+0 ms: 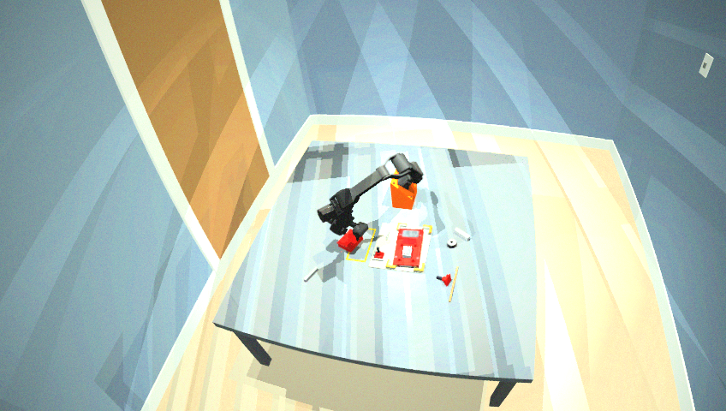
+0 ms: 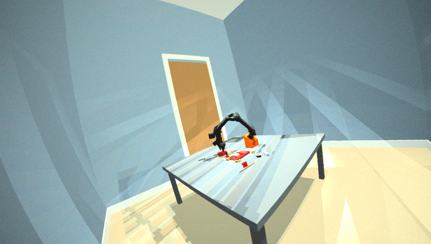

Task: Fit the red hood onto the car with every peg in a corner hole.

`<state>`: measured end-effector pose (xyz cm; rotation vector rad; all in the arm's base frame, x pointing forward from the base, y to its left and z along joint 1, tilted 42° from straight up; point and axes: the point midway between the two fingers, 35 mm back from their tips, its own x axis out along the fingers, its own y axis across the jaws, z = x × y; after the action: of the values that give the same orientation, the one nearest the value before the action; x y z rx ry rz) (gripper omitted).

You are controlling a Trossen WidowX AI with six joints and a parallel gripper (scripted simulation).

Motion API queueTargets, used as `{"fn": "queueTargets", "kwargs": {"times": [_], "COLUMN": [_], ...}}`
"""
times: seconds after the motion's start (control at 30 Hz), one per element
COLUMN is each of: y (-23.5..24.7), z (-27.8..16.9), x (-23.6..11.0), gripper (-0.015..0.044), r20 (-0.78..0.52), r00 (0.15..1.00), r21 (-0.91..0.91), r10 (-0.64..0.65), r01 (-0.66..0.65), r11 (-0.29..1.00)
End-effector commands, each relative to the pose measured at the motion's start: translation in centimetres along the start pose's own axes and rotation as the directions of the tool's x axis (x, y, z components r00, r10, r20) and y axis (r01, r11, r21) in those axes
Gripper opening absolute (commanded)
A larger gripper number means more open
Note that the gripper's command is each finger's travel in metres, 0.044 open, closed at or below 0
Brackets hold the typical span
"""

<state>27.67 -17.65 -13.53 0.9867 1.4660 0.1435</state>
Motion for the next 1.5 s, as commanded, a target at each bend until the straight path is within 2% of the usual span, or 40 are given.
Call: {"fn": "queueTargets", "kwargs": {"times": [0.0, 1.47], "y": [0.1, 0.1], "z": [0.0, -0.1], "x": [0.3, 2.5], "gripper": [0.044, 0.044], "r20": [-0.002, -0.002], "r00": [1.0, 1.0], "r21": [0.003, 0.003], "r10": [0.005, 0.006], "r01": [-0.005, -0.006], "r11": [1.0, 1.0]}}
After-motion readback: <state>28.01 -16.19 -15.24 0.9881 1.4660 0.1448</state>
